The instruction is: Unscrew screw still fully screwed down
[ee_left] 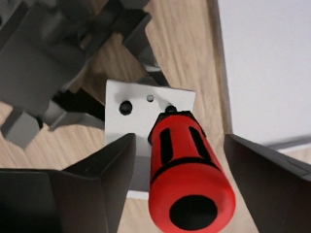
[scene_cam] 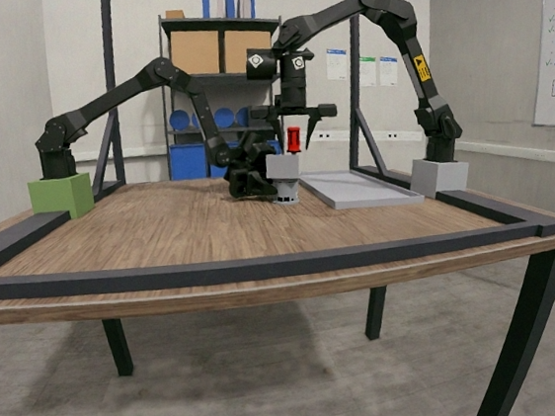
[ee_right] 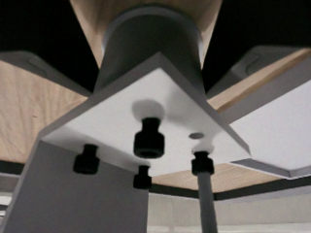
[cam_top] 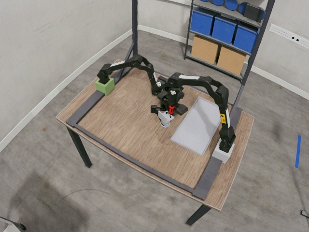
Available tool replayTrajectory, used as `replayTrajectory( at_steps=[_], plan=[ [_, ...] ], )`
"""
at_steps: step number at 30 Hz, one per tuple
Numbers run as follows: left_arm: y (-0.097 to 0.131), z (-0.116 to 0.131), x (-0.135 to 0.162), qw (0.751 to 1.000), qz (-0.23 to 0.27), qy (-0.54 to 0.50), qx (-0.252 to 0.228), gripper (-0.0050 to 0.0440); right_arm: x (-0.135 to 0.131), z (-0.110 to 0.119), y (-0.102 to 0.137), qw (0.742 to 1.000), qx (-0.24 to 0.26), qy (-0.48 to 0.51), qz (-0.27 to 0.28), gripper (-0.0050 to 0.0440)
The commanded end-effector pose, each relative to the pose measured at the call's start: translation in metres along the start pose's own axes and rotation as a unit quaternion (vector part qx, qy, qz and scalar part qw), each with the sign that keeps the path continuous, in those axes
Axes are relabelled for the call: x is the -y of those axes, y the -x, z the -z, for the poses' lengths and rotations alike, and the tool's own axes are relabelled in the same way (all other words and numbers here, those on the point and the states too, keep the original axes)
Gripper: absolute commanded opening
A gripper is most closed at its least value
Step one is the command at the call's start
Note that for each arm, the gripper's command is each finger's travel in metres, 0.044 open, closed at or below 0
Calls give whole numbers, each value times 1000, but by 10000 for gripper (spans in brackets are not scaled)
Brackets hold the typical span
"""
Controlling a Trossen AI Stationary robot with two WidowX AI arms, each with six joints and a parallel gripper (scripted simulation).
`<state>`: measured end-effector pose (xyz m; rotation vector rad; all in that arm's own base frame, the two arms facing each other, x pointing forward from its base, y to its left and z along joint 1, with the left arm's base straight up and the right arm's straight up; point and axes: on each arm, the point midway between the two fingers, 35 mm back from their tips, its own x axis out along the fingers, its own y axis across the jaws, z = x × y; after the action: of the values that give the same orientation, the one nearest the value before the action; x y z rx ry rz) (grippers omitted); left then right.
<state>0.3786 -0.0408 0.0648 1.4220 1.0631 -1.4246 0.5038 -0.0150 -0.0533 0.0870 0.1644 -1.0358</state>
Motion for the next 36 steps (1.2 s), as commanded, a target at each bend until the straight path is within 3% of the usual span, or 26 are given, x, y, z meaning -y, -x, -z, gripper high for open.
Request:
replayTrajectory(
  at_steps=[1, 8, 15, 22, 36],
  plan=[
    [12, -1, -3, 995, -19, -97, -3, 250, -5, -15, -2, 1000, 6, -17, 0, 245],
    [13, -1, -4, 978, -22, -209, -5, 250, -5, -15, -2, 1000, 6, -17, 0, 245],
    [13, -1, -4, 927, -19, -374, -9, 250, -5, -15, -2, 1000, 6, -17, 0, 245],
    [13, -1, -4, 860, -20, -509, -11, 250, -5, -15, -2, 1000, 6, -17, 0, 245],
    [13, 0, -4, 841, -18, -541, -12, 250, -5, -15, -2, 1000, 6, -17, 0, 245]
  ],
)
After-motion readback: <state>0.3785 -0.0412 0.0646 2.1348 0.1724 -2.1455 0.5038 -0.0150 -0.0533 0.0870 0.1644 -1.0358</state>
